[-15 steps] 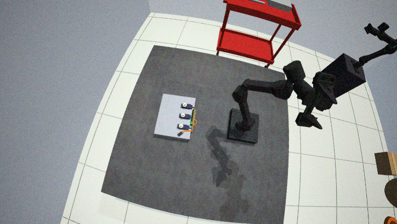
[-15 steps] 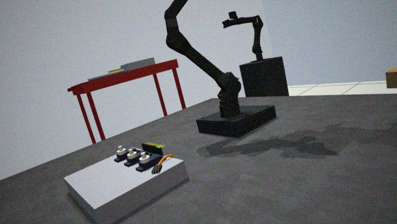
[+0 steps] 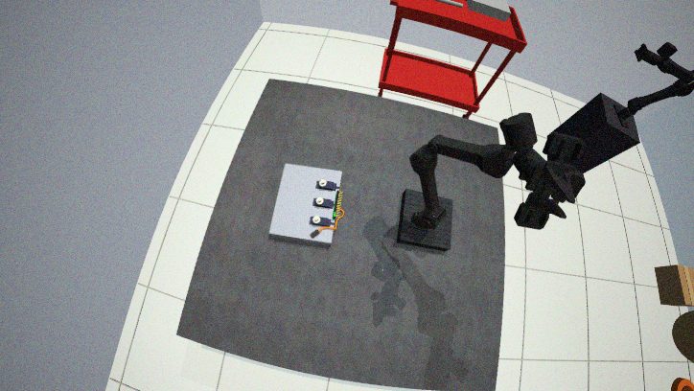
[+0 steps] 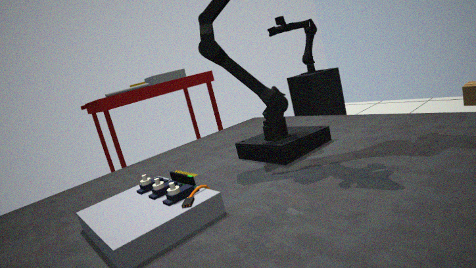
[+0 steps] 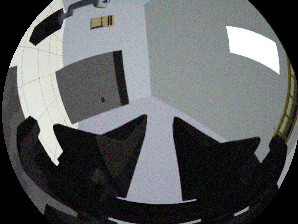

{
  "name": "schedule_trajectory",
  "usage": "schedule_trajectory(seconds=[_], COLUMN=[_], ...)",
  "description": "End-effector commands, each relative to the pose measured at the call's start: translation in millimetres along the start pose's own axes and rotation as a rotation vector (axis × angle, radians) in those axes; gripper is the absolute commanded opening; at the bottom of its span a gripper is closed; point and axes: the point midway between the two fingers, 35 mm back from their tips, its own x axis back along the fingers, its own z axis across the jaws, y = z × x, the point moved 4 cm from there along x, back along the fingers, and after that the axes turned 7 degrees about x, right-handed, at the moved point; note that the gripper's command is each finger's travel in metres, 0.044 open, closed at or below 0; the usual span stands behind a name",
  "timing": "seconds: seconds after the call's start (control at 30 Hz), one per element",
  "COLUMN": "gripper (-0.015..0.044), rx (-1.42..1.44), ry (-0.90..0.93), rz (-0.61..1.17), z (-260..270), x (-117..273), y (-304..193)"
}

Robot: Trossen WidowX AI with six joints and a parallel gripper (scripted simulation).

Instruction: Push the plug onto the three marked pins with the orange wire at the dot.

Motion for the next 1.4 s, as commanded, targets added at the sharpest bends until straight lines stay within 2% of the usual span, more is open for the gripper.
schedule_trajectory(seconds=[0.0,0.63,1.37], gripper=[0.0115,0.0115,0.0115], rx=[0.0,-0.008,-0.011], ry=[-0.013,-0.063,-0.103], rz=[0.031,0.217,0.454], z=[7,51,97], x=[-2,-18,-22], y=[-1,-24,-91])
